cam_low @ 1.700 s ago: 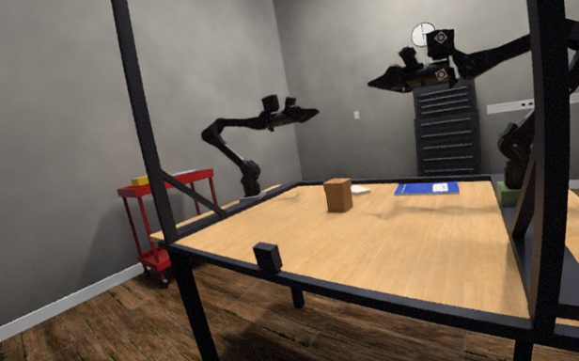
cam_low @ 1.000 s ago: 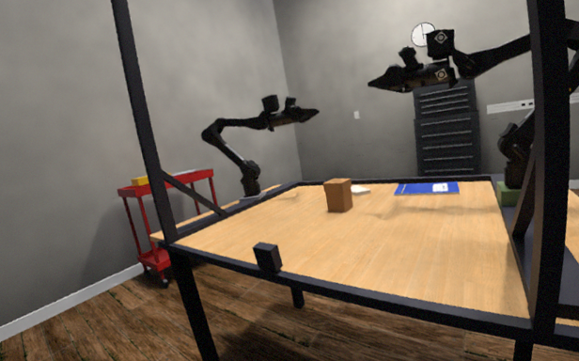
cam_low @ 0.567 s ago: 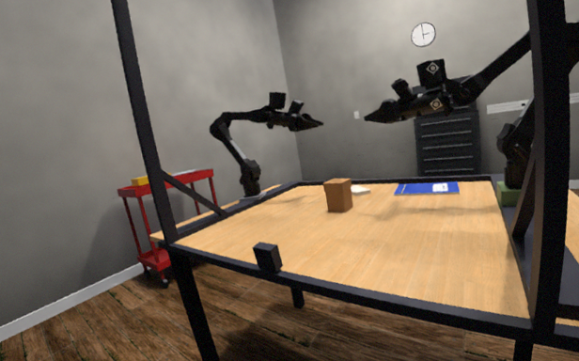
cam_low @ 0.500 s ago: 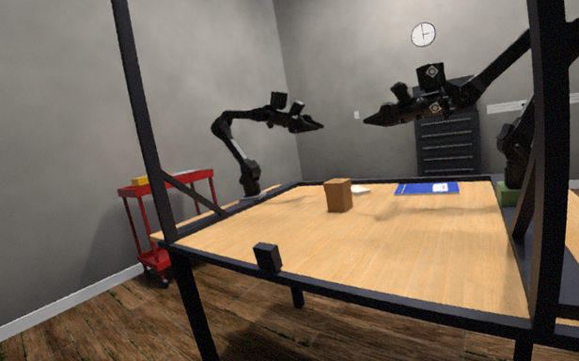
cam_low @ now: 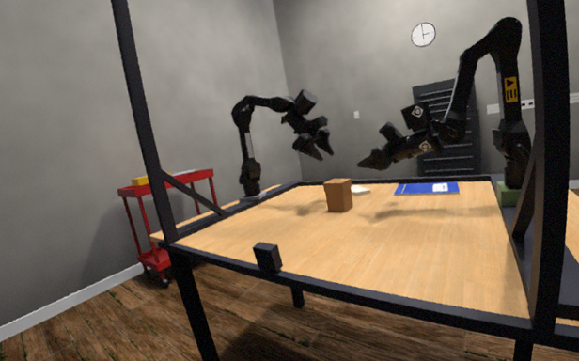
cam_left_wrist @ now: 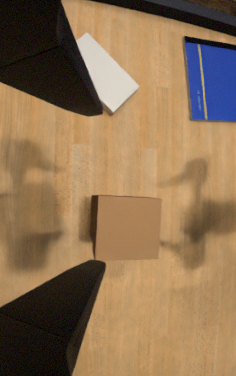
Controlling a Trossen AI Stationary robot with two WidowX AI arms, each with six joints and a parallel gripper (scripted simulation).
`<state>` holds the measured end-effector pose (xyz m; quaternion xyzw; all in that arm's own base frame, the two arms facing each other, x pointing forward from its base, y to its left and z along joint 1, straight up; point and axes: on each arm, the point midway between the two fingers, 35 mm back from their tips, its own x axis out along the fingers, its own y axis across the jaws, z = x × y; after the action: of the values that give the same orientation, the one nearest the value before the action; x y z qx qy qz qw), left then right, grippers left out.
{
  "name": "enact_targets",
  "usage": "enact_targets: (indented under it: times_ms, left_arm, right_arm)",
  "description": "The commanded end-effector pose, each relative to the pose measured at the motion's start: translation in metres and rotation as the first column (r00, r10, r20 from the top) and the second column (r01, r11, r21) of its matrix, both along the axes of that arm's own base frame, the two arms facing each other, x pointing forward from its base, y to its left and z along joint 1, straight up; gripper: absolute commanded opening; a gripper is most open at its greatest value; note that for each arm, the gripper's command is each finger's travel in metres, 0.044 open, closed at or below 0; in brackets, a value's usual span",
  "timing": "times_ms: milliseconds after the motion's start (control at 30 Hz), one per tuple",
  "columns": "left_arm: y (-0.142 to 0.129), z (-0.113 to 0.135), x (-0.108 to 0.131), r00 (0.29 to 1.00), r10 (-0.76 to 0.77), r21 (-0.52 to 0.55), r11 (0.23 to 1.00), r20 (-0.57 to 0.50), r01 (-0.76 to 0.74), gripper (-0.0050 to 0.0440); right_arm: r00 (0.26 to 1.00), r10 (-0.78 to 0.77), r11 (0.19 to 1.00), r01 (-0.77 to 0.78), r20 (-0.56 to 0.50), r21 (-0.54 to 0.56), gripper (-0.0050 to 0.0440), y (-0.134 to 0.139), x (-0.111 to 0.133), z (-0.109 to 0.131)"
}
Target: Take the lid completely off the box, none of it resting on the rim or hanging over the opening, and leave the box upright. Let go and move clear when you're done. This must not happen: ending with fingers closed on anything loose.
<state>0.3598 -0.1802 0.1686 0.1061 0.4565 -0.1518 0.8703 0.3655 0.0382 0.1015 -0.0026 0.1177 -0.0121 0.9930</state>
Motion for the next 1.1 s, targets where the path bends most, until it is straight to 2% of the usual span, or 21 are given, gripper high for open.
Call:
enact_targets:
  times_ms: [0,200,467,667,867,1067]
  left_arm:
    - [-0.013,0.001,0.007,0.997,-0.014,0.013,1.0,-0.079,0.015,0.0423]
    - [-0.035,-0.021,0.012,0.975,-0.049,0.045,0.997,-0.214,0.06,0.0423]
    - [-0.049,-0.033,0.016,0.955,-0.067,0.058,0.994,-0.289,0.088,0.0423]
    - [-0.048,-0.038,0.017,0.952,-0.063,0.065,0.994,-0.301,0.087,0.0423]
    - [-0.047,-0.049,0.013,0.946,-0.06,0.074,0.993,-0.317,0.088,0.0423]
    - [-0.047,-0.056,0.015,0.946,-0.06,0.074,0.993,-0.317,0.088,0.0423]
  right_arm:
    - [0.998,-0.011,1.0,0.01,0.061,0.01,0.044,0.004,0.015,0.0]
    - [0.999,-0.018,1.0,0.017,0.048,0.019,0.044,0.012,0.026,-0.035]
    - [1.0,-0.023,1.0,0.023,0.012,0.019,0.044,0.019,0.037,-0.073]
    - [1.0,-0.025,1.0,0.025,-0.007,0.015,0.044,0.02,0.037,-0.085]
    - [1.0,-0.026,1.0,0.026,0.007,0.018,0.044,0.019,0.039,-0.078]
    - [1.0,-0.022,1.0,0.022,-0.012,0.012,0.044,0.018,0.045,-0.087]
